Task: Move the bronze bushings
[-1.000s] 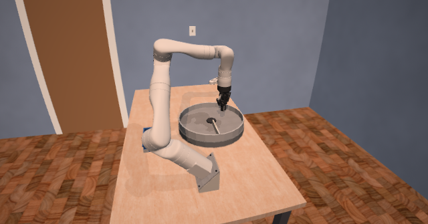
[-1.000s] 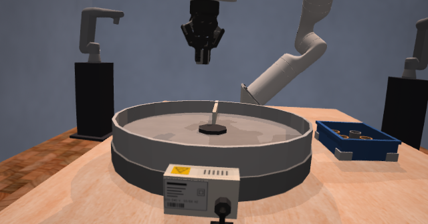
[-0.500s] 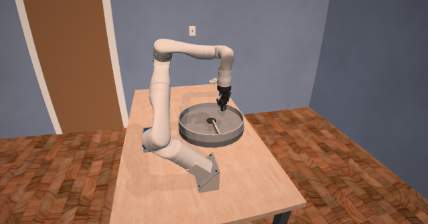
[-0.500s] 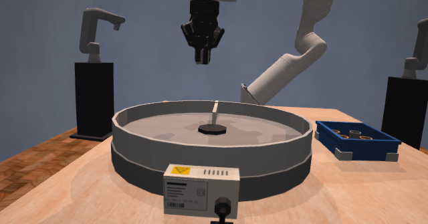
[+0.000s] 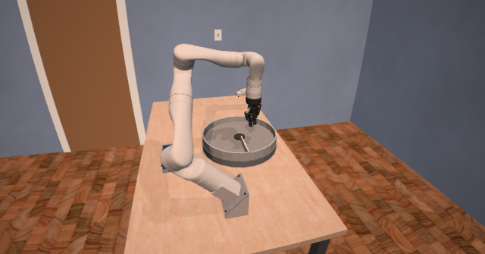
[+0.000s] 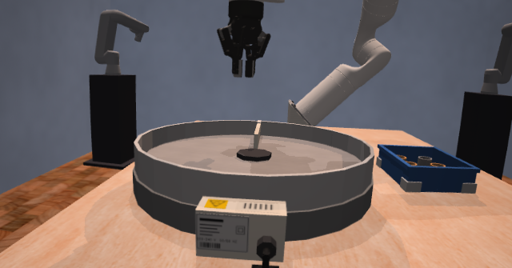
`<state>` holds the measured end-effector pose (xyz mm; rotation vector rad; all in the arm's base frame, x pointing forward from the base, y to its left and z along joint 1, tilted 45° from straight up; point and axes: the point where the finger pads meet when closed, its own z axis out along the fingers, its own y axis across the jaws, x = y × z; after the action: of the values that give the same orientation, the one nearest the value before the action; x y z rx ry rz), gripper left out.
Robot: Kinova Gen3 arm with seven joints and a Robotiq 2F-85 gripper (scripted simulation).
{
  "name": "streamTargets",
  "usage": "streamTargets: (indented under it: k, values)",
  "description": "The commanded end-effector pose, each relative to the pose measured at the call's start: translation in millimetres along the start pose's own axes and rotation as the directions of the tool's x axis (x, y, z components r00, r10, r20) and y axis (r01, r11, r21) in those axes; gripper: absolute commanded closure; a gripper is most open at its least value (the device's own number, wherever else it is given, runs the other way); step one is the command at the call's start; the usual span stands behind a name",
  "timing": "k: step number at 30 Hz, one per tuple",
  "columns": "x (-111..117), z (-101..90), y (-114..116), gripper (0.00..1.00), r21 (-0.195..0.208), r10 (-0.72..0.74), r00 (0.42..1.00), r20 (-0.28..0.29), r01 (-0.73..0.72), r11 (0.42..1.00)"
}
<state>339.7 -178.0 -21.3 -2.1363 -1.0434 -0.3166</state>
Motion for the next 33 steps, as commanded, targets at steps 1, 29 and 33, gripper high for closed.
streamTargets:
  k: [1,29,33]
  values:
    - [8.7,0.6,-5.7,0.61,-0.001,-0.003,1.0,0.0,0.003,1.0]
    - [204.6,52.2,-157.5,0.61,-0.002,-0.003,1.0,0.001,0.003,1.0]
    - [234.5,60.2,-180.8,0.61,-0.002,-0.003,1.0,0.001,0.003,1.0]
